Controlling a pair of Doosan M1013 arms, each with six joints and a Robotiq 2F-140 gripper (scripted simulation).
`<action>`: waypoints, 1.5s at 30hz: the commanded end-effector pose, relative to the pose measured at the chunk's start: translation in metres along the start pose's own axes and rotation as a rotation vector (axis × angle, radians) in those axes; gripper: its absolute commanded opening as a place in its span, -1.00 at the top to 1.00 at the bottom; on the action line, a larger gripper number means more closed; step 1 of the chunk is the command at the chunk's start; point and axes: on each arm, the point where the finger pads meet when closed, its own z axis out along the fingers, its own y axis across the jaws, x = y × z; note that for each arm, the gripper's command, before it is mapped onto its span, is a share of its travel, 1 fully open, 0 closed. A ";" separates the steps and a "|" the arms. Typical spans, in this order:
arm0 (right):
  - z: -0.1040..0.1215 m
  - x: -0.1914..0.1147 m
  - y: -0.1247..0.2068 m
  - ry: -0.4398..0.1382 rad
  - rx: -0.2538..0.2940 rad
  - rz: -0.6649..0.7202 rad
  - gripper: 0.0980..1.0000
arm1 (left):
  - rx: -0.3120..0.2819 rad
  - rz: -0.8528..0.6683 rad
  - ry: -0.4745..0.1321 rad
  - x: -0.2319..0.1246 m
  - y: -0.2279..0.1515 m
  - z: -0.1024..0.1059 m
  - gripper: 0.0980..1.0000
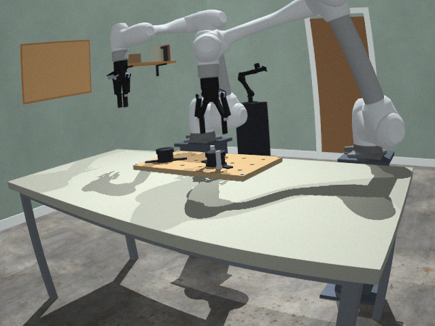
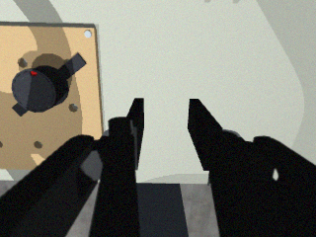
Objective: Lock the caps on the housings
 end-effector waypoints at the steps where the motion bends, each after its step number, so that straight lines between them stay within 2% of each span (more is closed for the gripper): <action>1: -0.001 0.000 0.000 0.001 0.000 0.000 0.49 | 0.001 0.000 -0.001 0.000 0.000 0.001 -0.40; 8: -0.001 0.000 0.000 0.001 0.000 0.000 0.49 | 0.001 0.000 -0.001 0.000 0.000 0.001 -0.40; 14: -0.001 0.000 0.000 0.001 0.000 0.000 0.49 | 0.001 -0.081 -0.001 -0.006 0.014 -0.003 -0.40; 29: -0.001 0.000 0.000 0.002 0.001 -0.001 0.49 | 0.001 -0.665 -0.004 -0.045 0.118 -0.033 -0.40; 31: -0.001 0.000 0.000 0.002 0.001 -0.001 0.49 | 0.001 -0.665 -0.004 -0.045 0.118 -0.033 -0.40; 45: 0.000 0.000 -0.001 0.003 0.001 -0.001 0.49 | 0.002 -1.201 -0.004 -0.080 0.211 -0.059 -0.40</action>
